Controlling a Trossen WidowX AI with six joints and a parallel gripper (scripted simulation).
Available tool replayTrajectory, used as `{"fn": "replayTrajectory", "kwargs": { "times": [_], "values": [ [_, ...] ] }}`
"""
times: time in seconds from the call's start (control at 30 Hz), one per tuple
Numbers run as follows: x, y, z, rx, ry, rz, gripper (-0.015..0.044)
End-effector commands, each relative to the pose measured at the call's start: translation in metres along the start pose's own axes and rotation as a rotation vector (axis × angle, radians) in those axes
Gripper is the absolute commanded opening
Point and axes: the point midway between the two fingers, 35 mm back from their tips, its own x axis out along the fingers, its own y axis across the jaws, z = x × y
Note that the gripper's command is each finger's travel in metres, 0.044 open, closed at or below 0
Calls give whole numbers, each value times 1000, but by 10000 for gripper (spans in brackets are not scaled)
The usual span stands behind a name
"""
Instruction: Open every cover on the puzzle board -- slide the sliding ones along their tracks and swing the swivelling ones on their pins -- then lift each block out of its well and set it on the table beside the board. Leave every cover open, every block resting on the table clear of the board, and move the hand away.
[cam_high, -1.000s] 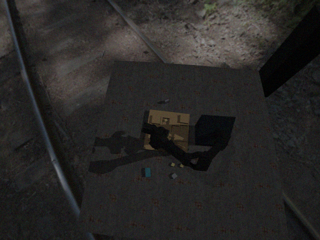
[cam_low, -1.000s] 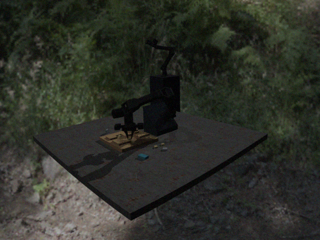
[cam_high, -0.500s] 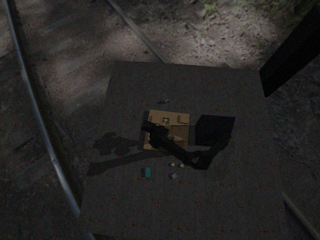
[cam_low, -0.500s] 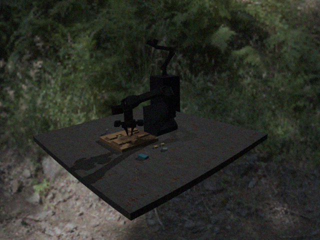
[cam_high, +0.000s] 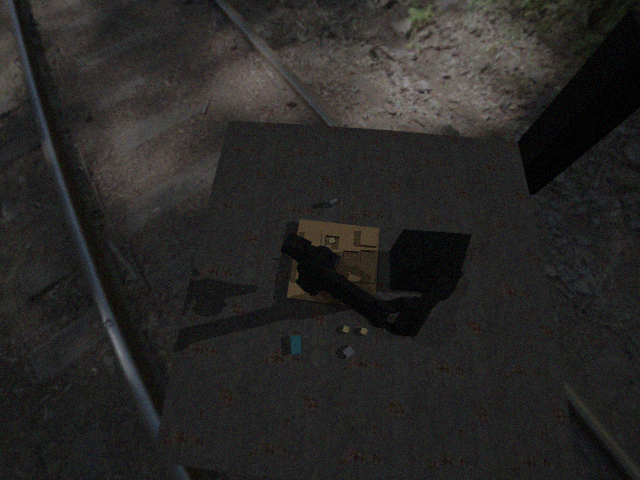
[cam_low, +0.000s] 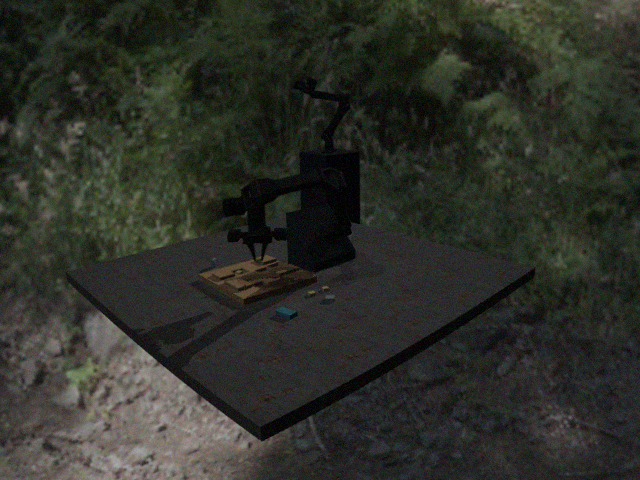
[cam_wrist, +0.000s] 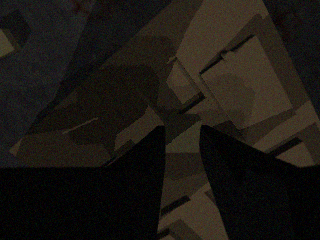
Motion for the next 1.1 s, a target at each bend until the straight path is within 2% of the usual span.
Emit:
{"fn": "replayTrajectory", "kwargs": {
  "times": [0.0, 1.07],
  "values": [
    [-4, -4, -5, -1, 6, 1, 80],
    [-17, -72, -110, 8, 33, -32, 80]
  ]
}}
